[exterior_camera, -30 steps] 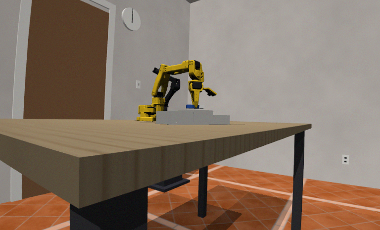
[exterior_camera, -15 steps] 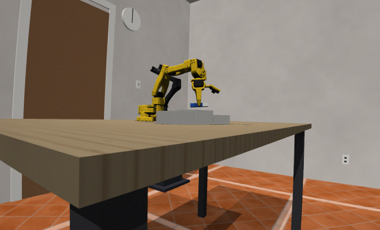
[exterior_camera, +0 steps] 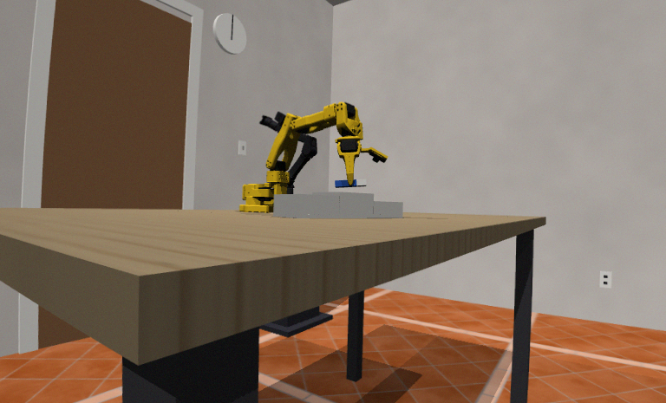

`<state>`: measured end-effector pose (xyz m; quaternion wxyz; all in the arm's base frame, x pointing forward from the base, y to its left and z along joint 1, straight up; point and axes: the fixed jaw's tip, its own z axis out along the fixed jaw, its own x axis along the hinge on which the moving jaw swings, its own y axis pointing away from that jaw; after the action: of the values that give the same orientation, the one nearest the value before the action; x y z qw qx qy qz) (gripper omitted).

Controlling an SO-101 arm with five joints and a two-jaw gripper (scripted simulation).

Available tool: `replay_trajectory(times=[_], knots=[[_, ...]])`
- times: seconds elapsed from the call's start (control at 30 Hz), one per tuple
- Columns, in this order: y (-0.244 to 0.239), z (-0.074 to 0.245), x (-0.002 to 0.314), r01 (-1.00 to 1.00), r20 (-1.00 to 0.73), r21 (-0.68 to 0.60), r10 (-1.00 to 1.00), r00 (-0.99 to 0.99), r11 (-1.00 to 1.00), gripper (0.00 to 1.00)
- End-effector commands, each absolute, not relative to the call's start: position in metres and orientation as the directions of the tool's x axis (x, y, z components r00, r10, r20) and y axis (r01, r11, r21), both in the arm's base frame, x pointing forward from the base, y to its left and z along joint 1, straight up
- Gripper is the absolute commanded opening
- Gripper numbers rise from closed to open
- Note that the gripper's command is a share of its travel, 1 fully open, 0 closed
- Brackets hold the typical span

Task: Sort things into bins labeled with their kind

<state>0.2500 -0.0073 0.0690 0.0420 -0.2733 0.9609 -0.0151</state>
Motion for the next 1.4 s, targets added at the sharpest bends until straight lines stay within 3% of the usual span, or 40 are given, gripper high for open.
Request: replay_trajectory(times=[0.0,0.53,1.37], knots=[[-0.005,0.078,0.257,-0.490,-0.121,-0.076,-0.496,-0.860,0.868,0.00],[0.000,0.078,0.276,-0.289,-0.192,-0.065,-0.296,-0.936,0.955,0.00],[0.002,0.079,0.289,-0.145,-0.248,-0.042,-0.151,-0.957,0.989,0.00]])
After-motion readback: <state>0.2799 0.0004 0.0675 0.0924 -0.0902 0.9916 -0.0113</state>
